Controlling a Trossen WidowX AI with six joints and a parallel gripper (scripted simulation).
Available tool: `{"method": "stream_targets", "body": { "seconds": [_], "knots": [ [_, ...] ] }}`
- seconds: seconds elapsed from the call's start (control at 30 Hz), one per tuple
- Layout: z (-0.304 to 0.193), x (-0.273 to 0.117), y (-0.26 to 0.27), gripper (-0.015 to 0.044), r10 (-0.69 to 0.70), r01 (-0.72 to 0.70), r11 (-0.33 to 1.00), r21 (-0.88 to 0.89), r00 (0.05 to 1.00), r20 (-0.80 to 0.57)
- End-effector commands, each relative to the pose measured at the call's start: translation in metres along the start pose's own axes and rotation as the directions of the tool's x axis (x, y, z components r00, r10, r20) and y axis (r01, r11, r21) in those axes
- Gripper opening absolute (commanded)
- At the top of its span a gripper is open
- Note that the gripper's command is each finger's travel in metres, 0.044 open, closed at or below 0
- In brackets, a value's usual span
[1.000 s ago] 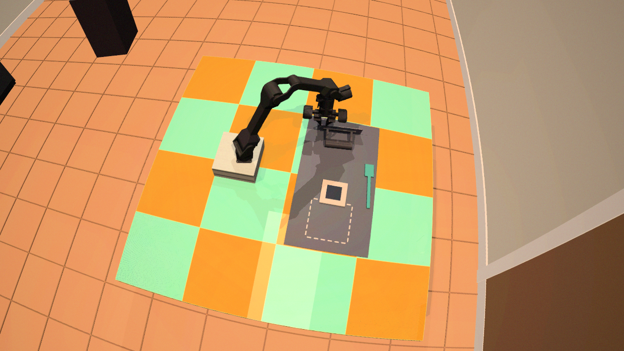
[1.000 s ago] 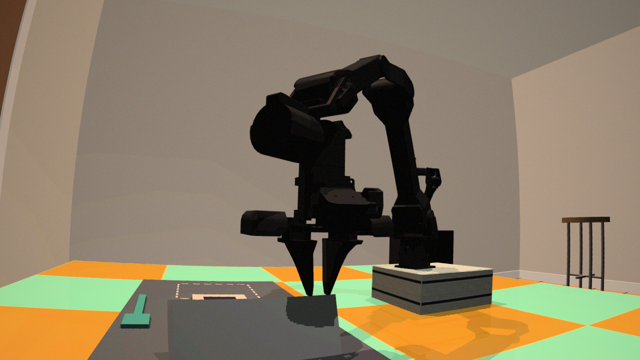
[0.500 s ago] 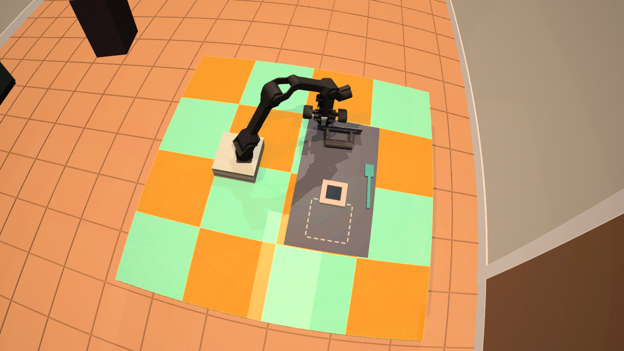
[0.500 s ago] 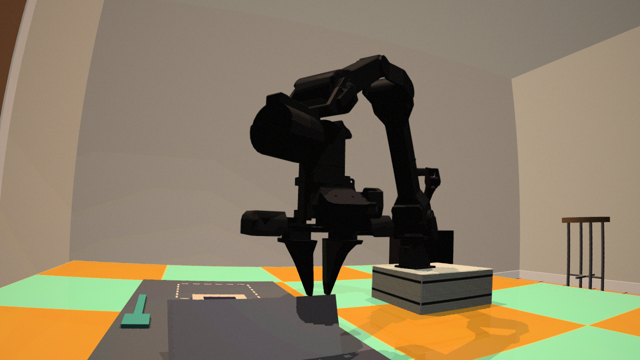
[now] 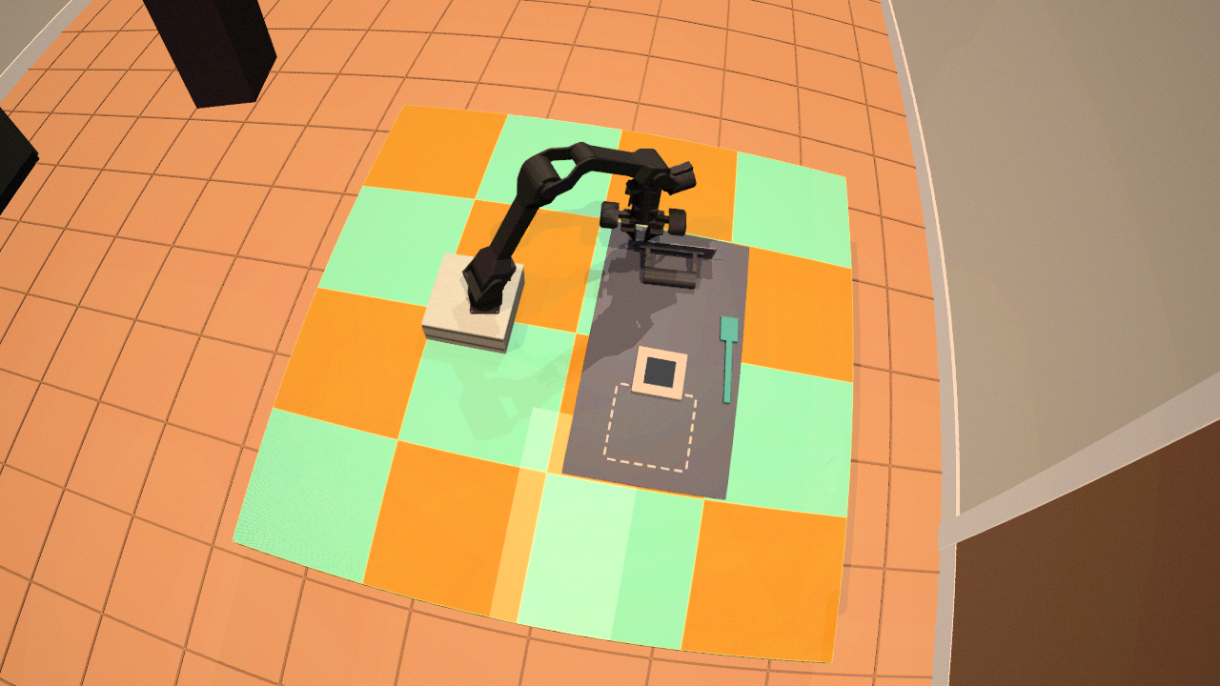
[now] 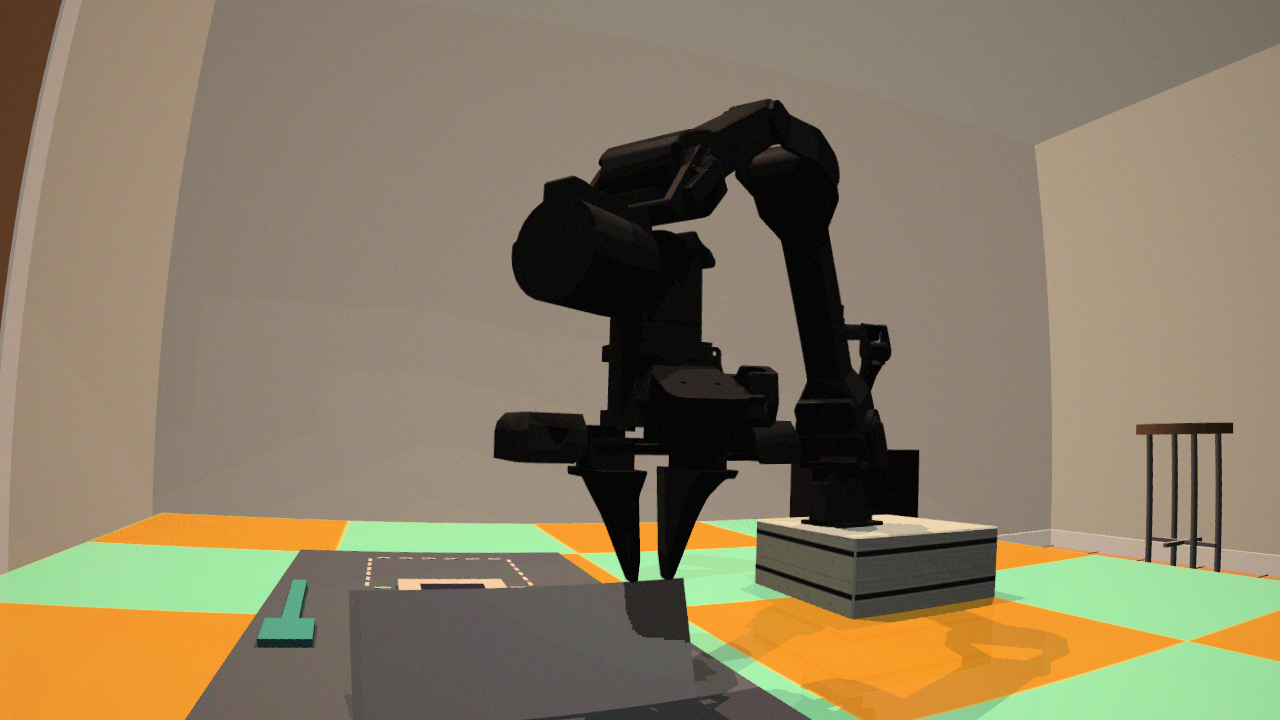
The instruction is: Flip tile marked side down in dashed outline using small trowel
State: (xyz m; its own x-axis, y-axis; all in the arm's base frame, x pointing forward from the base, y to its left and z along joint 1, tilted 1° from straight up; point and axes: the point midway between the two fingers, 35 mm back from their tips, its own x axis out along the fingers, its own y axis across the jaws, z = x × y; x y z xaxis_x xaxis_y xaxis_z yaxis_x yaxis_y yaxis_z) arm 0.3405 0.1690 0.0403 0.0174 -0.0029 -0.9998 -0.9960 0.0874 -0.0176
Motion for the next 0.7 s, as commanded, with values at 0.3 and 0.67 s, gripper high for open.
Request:
{"method": "stream_targets", "body": {
  "seconds": [0.3,0.67],
  "knots": [
    [0.008,-0.001,0.0,0.01,-0.001,0.001,1.0,0.002,1.0,0.003],
    [0.032,-0.002,0.0,0.01,-0.001,0.001,1.0,0.003,1.0,0.007]
  ]
}}
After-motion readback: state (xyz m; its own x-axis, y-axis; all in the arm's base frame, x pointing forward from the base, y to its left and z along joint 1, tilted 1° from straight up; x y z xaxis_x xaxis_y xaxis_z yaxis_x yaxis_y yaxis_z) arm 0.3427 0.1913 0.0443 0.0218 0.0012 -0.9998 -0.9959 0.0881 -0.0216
